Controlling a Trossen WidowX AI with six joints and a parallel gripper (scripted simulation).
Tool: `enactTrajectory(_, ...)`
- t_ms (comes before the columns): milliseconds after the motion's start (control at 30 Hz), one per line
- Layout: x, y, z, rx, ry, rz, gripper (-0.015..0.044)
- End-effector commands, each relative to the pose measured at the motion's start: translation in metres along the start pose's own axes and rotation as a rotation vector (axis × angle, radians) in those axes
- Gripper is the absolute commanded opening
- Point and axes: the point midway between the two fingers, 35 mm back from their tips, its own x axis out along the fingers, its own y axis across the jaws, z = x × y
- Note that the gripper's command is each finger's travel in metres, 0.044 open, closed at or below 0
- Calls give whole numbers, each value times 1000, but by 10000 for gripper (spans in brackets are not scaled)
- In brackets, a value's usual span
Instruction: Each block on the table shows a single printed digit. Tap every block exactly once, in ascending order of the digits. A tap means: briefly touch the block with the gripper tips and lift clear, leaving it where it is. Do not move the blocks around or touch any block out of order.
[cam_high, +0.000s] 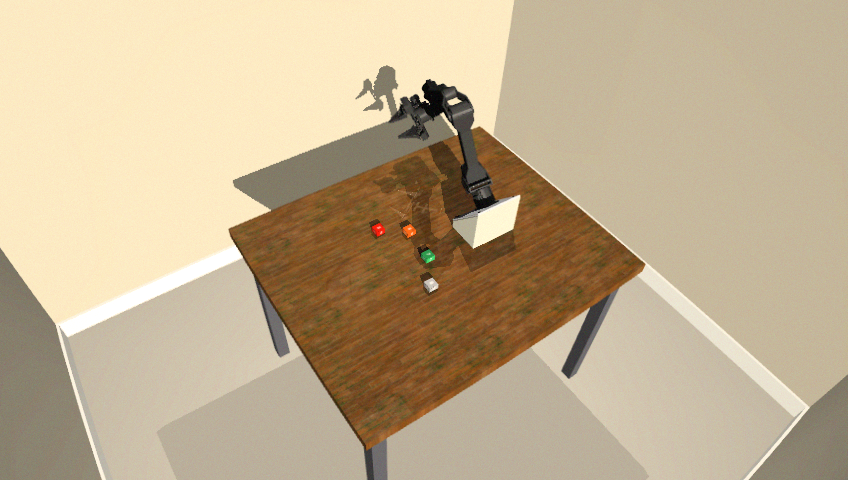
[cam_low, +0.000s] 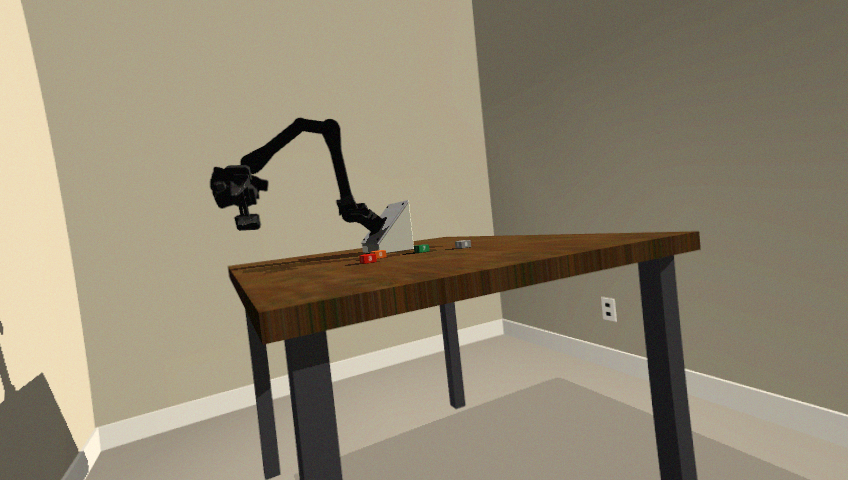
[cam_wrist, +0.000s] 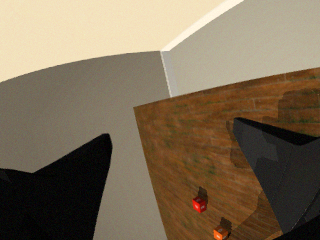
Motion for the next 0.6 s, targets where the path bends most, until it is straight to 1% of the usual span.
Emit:
enactTrajectory(0, 1, -1, -1, 5, 5, -1, 400)
enactTrajectory(67, 11, -5, -7, 41, 44, -10, 400)
enactTrajectory(233, 50, -18, -38, 150, 219, -65, 400)
enactTrajectory(400, 84, -23, -83, 203, 422, -149, 400)
enactTrajectory(567, 107, -23, -136, 185, 636, -255, 400)
